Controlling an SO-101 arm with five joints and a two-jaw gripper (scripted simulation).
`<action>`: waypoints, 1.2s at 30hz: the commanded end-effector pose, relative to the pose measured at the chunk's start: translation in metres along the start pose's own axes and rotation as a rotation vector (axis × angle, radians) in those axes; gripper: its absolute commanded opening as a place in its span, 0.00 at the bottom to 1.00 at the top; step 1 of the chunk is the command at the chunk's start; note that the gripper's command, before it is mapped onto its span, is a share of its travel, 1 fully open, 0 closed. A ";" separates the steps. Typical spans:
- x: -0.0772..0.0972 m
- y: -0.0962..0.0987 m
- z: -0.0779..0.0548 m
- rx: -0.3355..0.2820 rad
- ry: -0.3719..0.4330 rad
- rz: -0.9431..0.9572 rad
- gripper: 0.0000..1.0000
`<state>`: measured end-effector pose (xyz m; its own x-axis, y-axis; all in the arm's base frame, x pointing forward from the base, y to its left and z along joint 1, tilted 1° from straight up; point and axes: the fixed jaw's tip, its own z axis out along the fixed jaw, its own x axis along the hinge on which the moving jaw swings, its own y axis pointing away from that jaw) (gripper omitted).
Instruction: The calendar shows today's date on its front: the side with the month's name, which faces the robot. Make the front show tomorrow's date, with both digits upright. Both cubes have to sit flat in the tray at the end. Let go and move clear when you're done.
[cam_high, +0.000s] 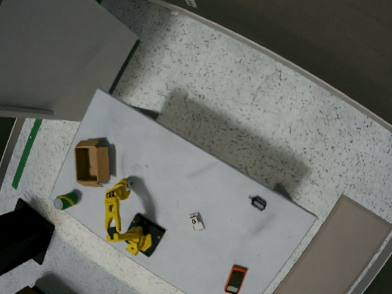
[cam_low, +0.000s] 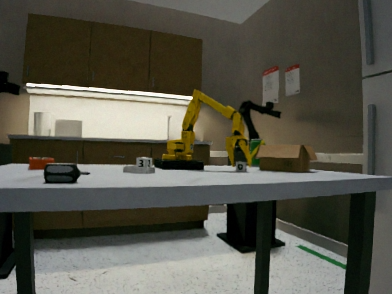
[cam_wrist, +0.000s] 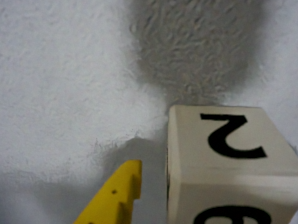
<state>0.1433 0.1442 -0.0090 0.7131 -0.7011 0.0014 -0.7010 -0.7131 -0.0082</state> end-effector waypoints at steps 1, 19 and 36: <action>0.001 -0.001 0.002 -0.015 -0.001 -0.002 0.28; 0.001 -0.005 0.003 -0.015 -0.001 -0.002 0.22; 0.001 -0.006 0.003 -0.015 -0.001 -0.002 0.19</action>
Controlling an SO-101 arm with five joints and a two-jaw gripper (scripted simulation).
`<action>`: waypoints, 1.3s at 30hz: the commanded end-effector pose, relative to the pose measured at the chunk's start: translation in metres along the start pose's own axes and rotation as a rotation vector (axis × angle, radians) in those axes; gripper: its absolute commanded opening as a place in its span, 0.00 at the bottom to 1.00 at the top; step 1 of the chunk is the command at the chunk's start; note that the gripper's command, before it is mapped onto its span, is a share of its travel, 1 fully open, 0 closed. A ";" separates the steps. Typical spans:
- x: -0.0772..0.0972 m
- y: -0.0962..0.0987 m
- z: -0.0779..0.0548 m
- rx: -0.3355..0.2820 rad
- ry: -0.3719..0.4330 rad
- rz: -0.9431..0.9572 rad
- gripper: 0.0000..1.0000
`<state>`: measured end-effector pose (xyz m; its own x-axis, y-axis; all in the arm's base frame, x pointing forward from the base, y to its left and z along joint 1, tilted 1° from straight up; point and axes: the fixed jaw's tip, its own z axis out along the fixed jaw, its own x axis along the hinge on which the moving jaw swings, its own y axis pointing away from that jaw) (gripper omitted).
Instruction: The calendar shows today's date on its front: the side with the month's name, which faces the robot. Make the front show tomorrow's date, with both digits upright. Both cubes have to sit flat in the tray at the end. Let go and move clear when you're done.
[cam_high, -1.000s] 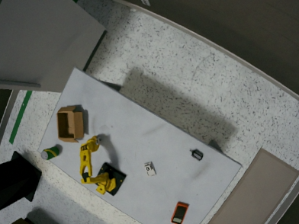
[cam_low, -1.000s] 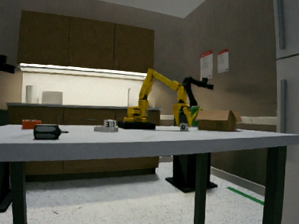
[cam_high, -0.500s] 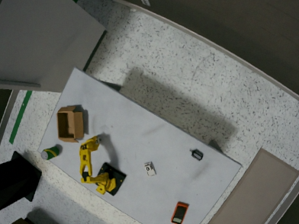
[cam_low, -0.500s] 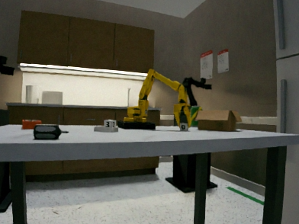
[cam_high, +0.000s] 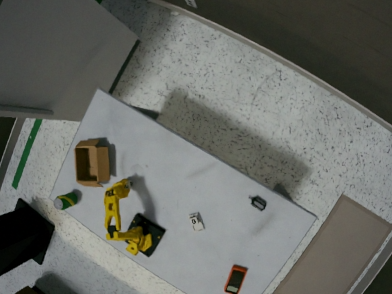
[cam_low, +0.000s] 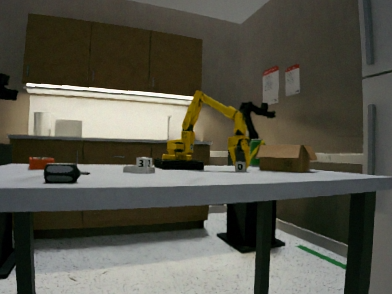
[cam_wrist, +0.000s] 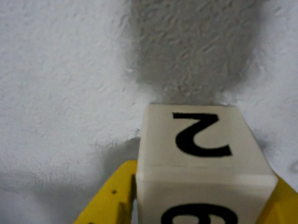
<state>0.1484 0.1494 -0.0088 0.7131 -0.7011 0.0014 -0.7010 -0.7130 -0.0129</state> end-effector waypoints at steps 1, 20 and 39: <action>0.001 0.002 0.003 -0.019 -0.001 -0.002 0.18; 0.001 0.002 0.003 -0.019 -0.001 -0.002 0.00; 0.001 0.000 -0.016 -0.019 -0.001 -0.002 0.00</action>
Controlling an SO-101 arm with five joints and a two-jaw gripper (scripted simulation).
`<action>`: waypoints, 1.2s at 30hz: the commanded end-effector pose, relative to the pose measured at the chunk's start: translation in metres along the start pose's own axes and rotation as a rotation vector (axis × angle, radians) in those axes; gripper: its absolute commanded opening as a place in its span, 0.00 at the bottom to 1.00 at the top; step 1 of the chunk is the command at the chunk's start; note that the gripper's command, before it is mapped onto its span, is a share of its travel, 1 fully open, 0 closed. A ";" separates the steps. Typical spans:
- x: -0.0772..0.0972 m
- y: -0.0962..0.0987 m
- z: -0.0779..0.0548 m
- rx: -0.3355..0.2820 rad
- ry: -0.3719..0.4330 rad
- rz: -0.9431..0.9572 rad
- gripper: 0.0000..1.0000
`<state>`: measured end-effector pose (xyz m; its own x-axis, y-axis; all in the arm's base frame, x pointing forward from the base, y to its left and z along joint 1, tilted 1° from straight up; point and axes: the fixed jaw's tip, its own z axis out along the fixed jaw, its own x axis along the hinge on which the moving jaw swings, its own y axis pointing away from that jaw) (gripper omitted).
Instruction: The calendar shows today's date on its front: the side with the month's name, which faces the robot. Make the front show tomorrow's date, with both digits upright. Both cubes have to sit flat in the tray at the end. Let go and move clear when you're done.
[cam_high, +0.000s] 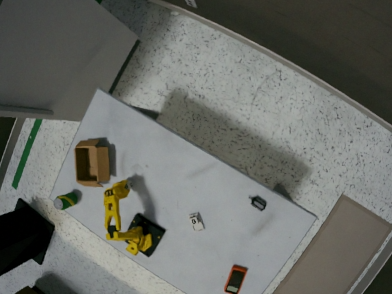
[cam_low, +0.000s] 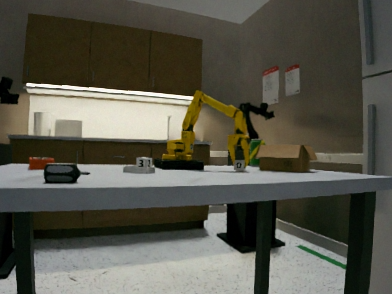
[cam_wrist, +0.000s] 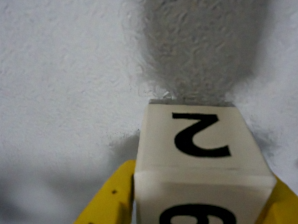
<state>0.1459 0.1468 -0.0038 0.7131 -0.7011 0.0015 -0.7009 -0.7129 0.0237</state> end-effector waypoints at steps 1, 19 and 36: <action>0.001 -0.003 -0.014 0.017 -0.002 -0.002 0.00; 0.001 -0.001 -0.043 0.017 -0.001 -0.002 0.00; 0.015 -0.003 -0.042 0.016 -0.004 0.219 0.00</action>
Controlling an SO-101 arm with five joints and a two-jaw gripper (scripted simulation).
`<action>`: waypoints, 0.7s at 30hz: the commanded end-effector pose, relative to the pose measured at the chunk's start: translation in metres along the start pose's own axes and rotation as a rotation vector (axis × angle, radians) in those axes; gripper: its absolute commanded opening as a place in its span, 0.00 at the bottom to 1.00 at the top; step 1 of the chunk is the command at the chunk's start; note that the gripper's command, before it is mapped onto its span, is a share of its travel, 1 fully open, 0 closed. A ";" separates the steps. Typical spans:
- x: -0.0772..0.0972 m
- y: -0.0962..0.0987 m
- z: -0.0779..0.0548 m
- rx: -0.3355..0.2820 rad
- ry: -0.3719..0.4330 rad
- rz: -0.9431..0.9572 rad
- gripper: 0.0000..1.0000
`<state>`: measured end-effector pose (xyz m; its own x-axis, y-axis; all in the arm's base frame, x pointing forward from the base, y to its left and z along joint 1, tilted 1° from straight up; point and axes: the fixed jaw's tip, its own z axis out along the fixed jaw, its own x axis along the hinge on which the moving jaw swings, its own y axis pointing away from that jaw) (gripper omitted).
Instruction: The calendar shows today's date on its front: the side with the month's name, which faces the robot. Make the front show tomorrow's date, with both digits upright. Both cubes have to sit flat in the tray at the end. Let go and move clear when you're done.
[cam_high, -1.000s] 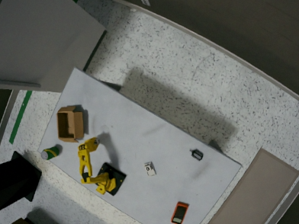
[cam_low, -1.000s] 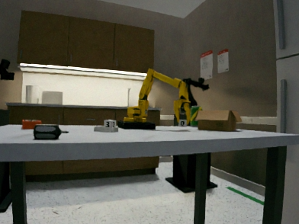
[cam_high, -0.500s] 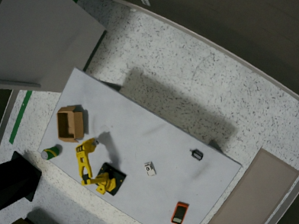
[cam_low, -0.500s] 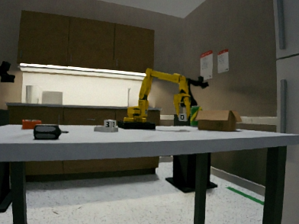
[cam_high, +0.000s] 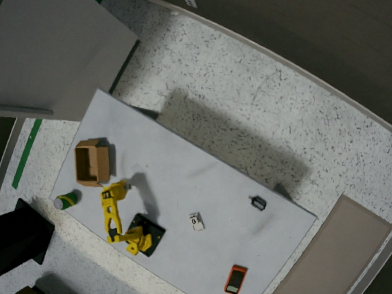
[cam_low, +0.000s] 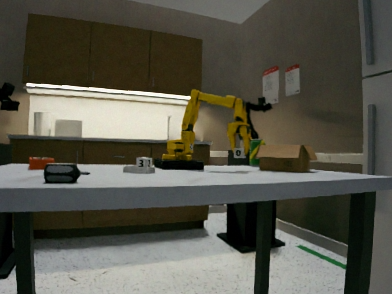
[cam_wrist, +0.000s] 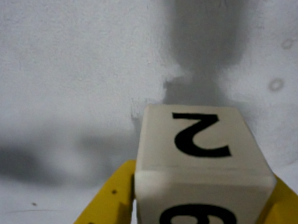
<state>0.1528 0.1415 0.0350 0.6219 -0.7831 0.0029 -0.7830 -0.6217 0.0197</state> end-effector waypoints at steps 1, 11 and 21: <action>0.006 -0.003 -0.003 0.012 -0.003 0.096 0.00; 0.033 -0.008 -0.001 0.012 -0.007 0.533 0.00; 0.065 -0.009 0.001 0.014 -0.011 0.999 0.00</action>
<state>0.1922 0.1054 0.0369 -0.1459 -0.9893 -0.0061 -0.9892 0.1460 -0.0103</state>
